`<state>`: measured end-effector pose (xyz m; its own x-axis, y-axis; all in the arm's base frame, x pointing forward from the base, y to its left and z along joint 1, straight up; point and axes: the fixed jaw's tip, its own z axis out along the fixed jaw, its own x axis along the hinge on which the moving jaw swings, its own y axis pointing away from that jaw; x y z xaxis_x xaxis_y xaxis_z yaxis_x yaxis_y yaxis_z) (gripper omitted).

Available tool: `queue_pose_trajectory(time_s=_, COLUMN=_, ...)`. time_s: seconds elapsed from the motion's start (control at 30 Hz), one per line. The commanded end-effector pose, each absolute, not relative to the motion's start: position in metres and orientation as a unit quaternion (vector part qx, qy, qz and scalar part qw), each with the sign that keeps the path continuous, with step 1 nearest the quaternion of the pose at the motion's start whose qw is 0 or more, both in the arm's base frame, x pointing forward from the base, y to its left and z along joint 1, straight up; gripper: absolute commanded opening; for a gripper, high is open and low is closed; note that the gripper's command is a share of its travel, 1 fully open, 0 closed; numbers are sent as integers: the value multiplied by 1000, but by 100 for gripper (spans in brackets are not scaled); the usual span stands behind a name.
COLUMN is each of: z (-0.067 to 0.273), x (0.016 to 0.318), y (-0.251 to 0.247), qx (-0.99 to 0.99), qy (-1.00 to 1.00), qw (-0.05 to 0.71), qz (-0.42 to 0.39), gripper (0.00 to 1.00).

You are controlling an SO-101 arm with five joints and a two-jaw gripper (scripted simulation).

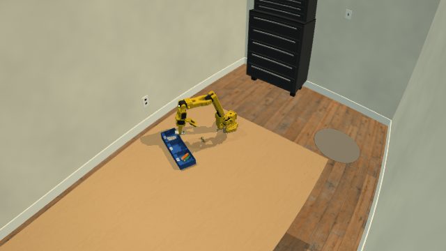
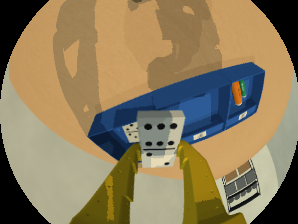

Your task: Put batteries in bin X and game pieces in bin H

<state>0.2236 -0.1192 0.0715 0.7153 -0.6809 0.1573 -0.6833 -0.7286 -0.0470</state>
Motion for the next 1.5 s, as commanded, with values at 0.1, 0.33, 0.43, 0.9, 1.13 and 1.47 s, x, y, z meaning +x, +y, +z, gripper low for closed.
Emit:
queue_pose_trajectory(time_s=0.1, z=83, x=239, y=-148, qx=940, qy=-320, qw=24, qz=120, gripper=0)
queue_pose_trajectory(time_s=0.33, z=81, x=243, y=-168, qx=950, qy=-279, qw=40, qz=134, gripper=0)
queue_pose_trajectory(time_s=0.43, z=81, x=243, y=-170, qx=951, qy=-275, qw=42, qz=135, gripper=0)
queue_pose_trajectory(time_s=0.9, z=81, x=243, y=-170, qx=951, qy=-274, qw=42, qz=135, gripper=0)
queue_pose_trajectory(time_s=1.13, z=81, x=243, y=-170, qx=951, qy=-274, qw=42, qz=135, gripper=0)
queue_pose_trajectory(time_s=1.47, z=81, x=243, y=-170, qx=951, qy=-274, qw=42, qz=135, gripper=0)
